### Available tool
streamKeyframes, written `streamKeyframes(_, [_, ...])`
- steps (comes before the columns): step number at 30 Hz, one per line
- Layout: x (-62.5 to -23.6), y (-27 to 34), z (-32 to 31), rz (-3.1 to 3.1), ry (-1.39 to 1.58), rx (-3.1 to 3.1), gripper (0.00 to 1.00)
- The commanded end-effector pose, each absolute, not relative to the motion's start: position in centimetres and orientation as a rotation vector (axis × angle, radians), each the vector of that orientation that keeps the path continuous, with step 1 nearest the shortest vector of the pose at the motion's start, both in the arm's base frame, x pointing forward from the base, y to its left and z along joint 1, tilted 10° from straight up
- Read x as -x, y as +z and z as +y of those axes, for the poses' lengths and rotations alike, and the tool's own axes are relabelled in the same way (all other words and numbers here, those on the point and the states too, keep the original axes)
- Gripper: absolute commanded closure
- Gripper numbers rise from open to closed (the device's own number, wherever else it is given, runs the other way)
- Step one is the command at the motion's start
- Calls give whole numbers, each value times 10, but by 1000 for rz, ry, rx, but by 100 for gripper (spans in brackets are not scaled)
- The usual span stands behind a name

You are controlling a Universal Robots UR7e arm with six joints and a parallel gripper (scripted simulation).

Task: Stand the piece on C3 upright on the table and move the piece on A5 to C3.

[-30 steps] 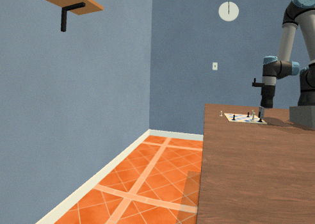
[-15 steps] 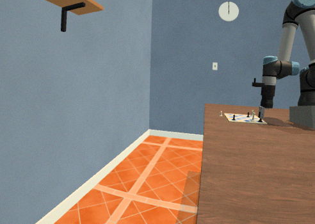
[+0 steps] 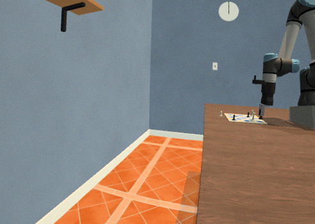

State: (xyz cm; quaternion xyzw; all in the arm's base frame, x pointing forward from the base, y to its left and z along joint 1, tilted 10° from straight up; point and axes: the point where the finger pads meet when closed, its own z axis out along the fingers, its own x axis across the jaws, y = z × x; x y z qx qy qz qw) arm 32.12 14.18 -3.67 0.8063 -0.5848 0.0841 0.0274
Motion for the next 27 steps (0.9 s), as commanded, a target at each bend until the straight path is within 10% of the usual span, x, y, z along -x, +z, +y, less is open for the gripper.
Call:
streamKeyframes(1, [-321, -25, 144, -1806, 261, -2490, 100])
streamKeyframes(27, [-313, 43, 153, -1806, 261, -2490, 100])
